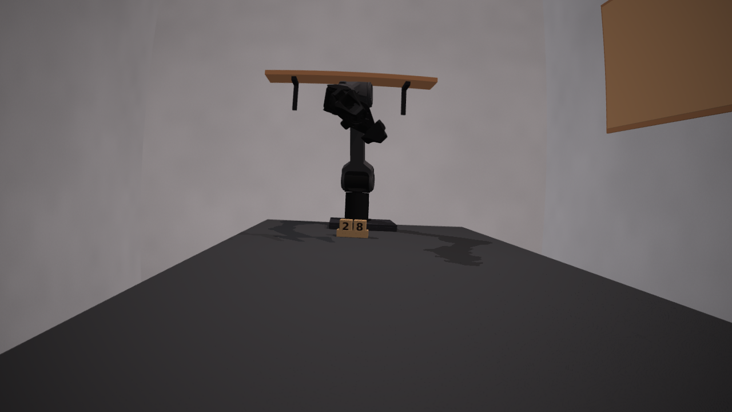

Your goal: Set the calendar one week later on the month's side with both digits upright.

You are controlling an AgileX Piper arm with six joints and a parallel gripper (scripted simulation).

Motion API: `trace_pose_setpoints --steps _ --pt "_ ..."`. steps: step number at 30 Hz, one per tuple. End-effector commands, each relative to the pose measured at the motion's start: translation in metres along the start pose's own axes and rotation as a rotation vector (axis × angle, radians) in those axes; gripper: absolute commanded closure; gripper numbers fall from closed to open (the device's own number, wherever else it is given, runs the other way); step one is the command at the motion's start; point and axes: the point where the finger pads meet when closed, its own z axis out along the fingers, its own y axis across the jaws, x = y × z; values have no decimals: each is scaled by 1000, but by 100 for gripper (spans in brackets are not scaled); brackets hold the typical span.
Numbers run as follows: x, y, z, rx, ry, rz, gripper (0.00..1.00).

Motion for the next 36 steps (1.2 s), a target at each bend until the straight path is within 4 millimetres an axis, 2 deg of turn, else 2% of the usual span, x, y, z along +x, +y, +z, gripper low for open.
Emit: trace_pose_setpoints --steps 1,21,24,27,28,32,34,36 --pt "1 1 0 -1 1 -1 0" --pt "2 -4 -2 15 2 -35 0" --pt "4 -18 -6 70 1 -147 0" --pt "4 -44 -15 171 1 -341 0" --pt "4 -45 -16 178 1 -353 0" --pt "-3 -82 -34 339 8 -633 0" --pt "-3 -82 -34 339 8 -633 0" --pt "-11 -102 -47 435 15 -785 0"
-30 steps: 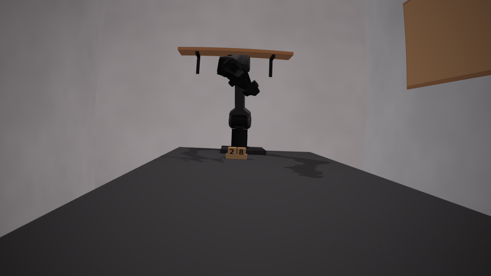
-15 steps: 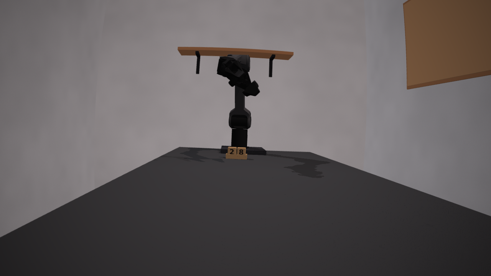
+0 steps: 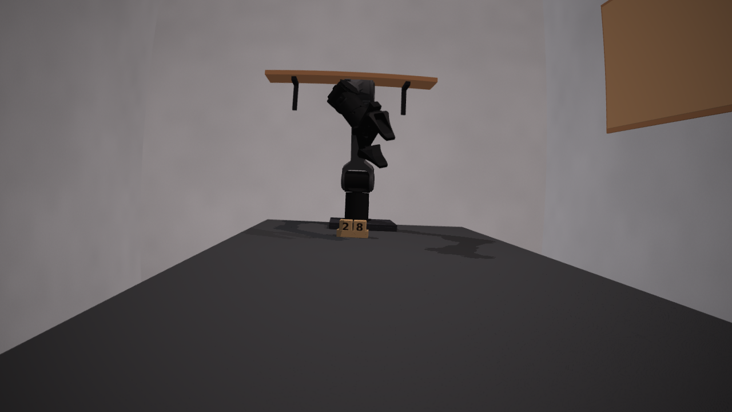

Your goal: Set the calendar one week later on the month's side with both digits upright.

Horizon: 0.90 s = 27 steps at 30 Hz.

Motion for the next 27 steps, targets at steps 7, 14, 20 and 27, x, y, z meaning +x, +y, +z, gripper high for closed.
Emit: trace_pose_setpoints --steps 7,14,20,27 --pt "16 -71 -24 299 50 -452 0" --pt "11 -131 -60 575 126 -796 0" --pt "1 -166 -94 778 195 -1007 0" --pt "-5 -180 -112 876 232 -1097 0"
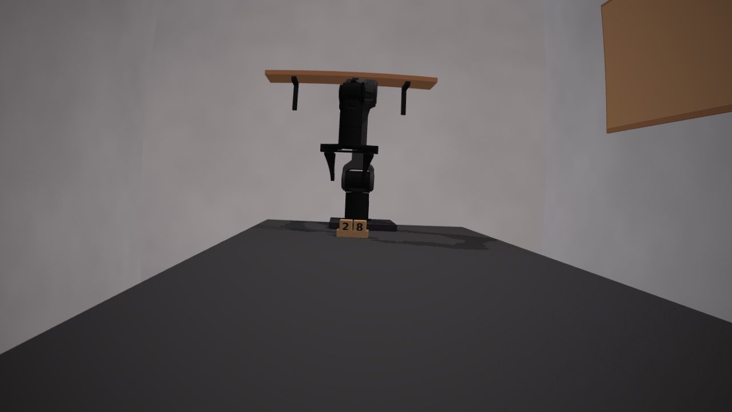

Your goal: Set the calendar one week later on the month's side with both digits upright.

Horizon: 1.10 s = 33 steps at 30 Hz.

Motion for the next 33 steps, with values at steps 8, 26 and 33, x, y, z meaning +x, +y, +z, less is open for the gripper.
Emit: trace_pose_setpoints --steps 8,26,33 --pt "-1 1 -1 -2 -2 1 0" --pt "0 1 9 -3 6 -373 0" --pt "0 1 20 -8 11 -825 0"
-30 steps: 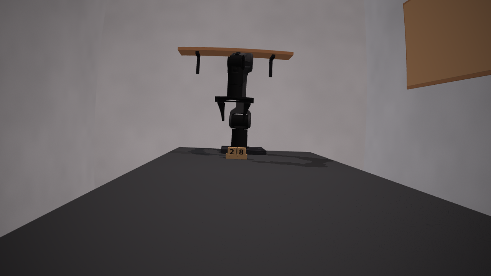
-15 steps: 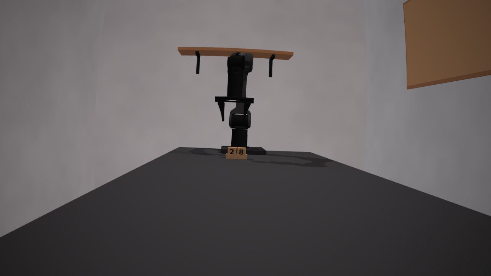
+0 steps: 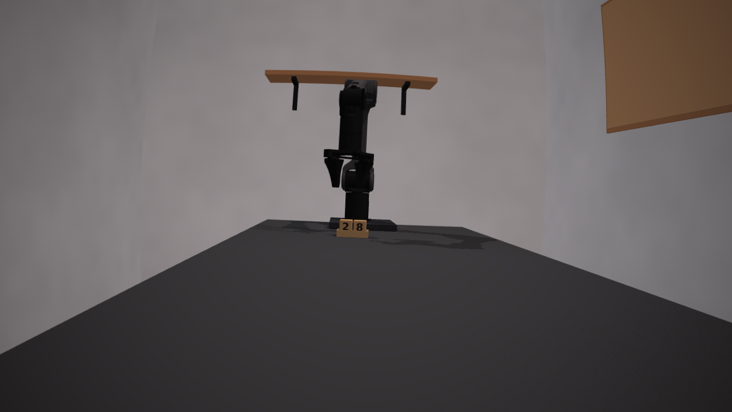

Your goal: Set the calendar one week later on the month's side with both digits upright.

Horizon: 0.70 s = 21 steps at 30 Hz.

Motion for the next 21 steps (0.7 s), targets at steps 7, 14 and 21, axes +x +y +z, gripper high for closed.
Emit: trace_pose_setpoints --steps 7,14,21 --pt "0 1 10 -10 -1 -401 0" --pt "0 1 18 -14 0 -764 0" --pt "0 1 19 -13 -1 -843 0"
